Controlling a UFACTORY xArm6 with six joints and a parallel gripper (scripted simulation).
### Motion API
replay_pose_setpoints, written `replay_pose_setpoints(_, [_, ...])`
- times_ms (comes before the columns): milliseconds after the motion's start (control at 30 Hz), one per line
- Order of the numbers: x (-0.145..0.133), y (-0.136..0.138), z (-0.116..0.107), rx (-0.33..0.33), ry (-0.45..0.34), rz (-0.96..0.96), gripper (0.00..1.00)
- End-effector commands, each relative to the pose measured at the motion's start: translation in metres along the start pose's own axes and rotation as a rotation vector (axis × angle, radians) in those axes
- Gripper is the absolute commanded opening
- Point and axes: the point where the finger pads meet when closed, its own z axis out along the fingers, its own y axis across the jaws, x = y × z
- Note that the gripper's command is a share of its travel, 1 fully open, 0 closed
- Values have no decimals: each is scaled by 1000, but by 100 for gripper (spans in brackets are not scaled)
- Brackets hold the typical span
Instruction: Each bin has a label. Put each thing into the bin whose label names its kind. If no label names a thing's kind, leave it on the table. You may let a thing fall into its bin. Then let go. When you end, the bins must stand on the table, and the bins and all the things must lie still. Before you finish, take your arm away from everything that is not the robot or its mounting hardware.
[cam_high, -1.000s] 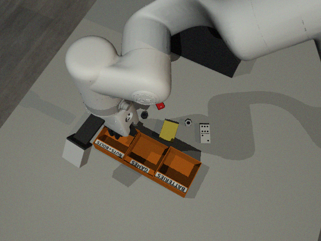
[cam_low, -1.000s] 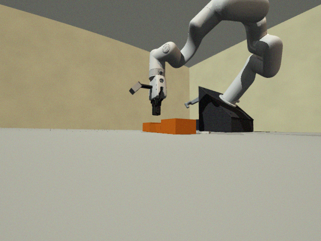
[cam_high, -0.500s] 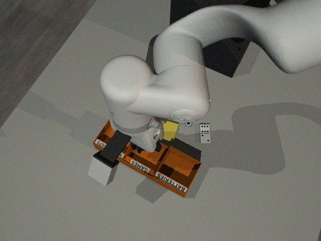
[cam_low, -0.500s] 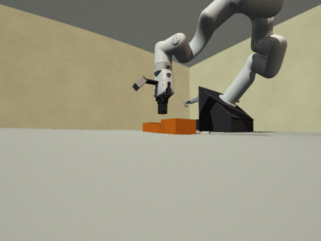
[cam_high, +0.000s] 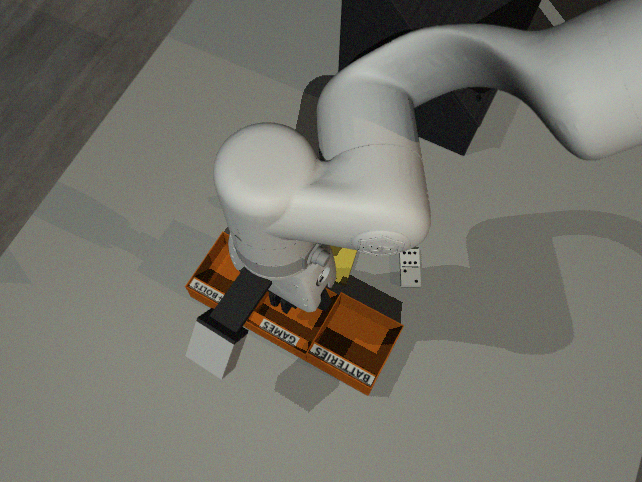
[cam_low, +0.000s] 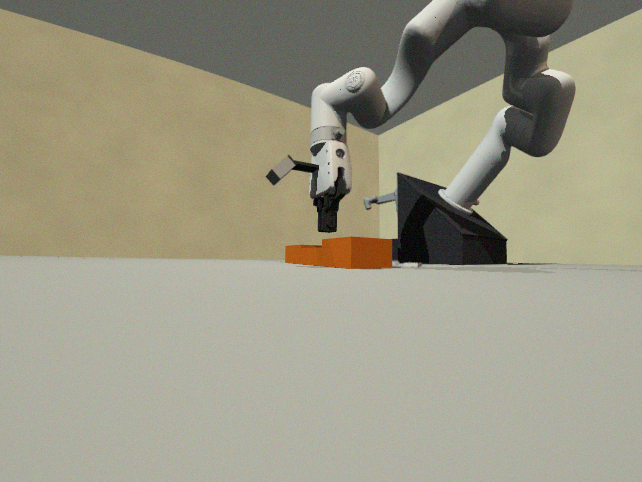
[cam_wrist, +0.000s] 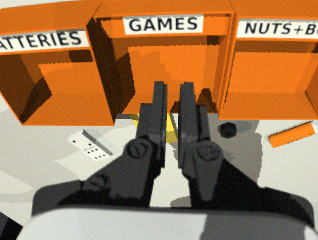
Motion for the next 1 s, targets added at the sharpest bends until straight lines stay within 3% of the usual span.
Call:
replay_pose_setpoints(0, [2,0,13,0,3,-1,7])
replay_pose_setpoints(500, [2,0,48,0,3,-1,7])
replay_pose_setpoints(967, [2,0,48,0,3,-1,7])
